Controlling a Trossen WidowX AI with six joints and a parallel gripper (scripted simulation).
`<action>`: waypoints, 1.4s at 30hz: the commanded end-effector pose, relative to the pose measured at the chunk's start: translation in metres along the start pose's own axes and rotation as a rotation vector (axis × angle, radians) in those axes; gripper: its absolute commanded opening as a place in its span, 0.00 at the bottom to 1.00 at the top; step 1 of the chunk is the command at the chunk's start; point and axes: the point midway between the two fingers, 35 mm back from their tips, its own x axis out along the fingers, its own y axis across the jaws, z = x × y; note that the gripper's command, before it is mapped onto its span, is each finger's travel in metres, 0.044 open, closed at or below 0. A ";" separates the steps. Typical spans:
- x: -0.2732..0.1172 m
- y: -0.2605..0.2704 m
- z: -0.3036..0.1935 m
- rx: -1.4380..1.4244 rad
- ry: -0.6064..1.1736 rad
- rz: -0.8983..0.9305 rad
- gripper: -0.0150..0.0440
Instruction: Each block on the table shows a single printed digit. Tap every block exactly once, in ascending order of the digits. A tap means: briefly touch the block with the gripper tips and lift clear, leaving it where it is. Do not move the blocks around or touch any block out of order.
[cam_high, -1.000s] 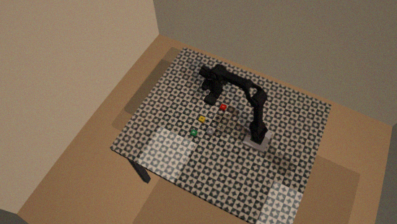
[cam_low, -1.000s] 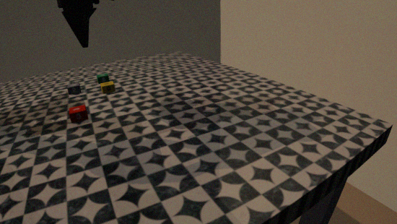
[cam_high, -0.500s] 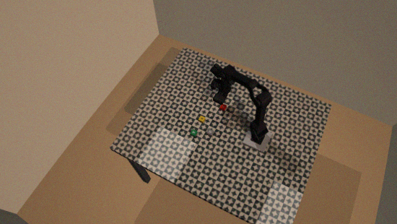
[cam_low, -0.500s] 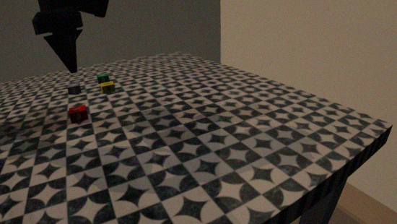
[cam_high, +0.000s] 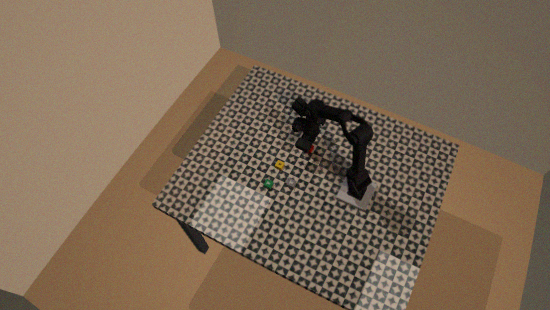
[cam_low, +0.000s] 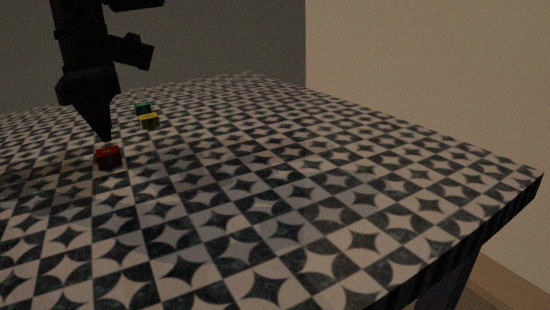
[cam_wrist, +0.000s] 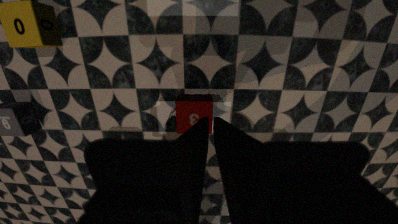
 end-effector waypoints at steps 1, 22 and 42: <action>0.010 0.002 -0.004 -0.002 0.016 0.007 0.29; -0.007 0.002 -0.004 -0.002 0.016 0.007 0.29; -0.089 0.044 0.028 -0.002 0.013 0.010 0.29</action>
